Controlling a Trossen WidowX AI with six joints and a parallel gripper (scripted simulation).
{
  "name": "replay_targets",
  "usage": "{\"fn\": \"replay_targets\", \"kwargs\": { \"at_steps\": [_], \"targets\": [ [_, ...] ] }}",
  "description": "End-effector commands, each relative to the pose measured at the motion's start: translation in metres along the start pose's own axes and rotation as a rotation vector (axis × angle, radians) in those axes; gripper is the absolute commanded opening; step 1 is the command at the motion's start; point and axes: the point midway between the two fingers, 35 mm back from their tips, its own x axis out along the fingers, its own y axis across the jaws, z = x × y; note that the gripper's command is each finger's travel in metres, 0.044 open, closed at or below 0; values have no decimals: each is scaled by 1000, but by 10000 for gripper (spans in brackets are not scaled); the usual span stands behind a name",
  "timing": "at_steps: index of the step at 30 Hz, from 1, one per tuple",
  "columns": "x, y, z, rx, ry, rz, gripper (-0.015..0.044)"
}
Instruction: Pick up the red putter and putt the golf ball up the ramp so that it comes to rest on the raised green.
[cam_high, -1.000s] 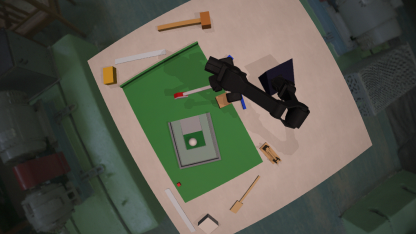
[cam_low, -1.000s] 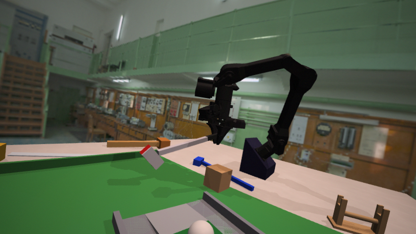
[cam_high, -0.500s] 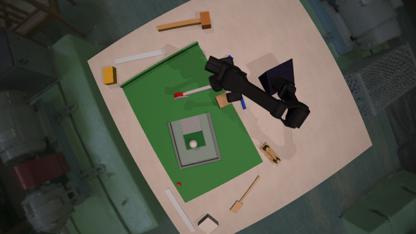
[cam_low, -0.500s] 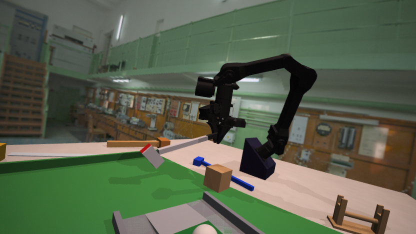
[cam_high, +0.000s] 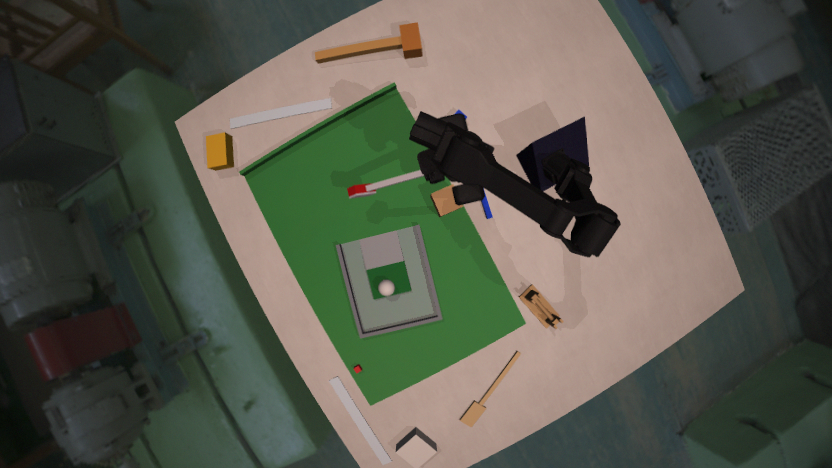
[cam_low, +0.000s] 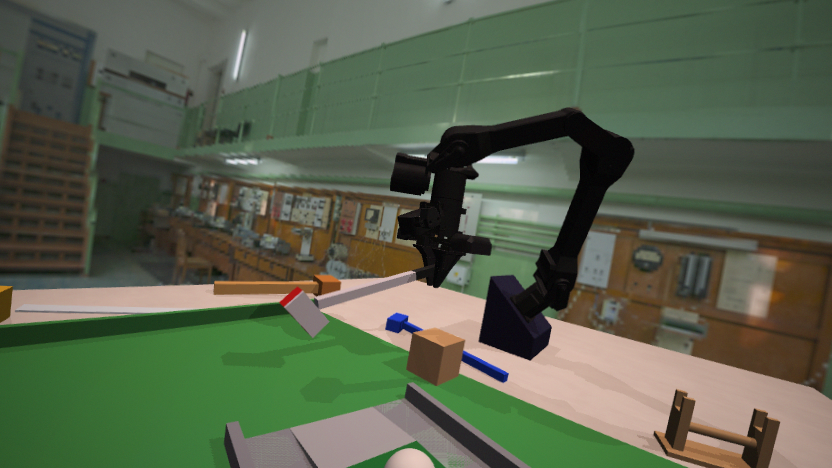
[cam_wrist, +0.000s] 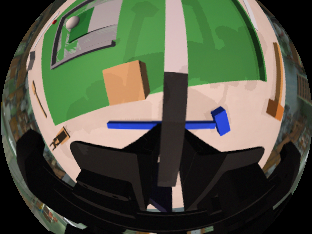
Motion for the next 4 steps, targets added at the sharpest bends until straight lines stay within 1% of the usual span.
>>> {"fn": "replay_targets", "kwargs": {
  "at_steps": [1, 4],
  "targets": [
    [0, 0, 0, 0, -3, -1, 0],
    [0, 0, 0, 0, -3, -1, 0]
  ]
}}
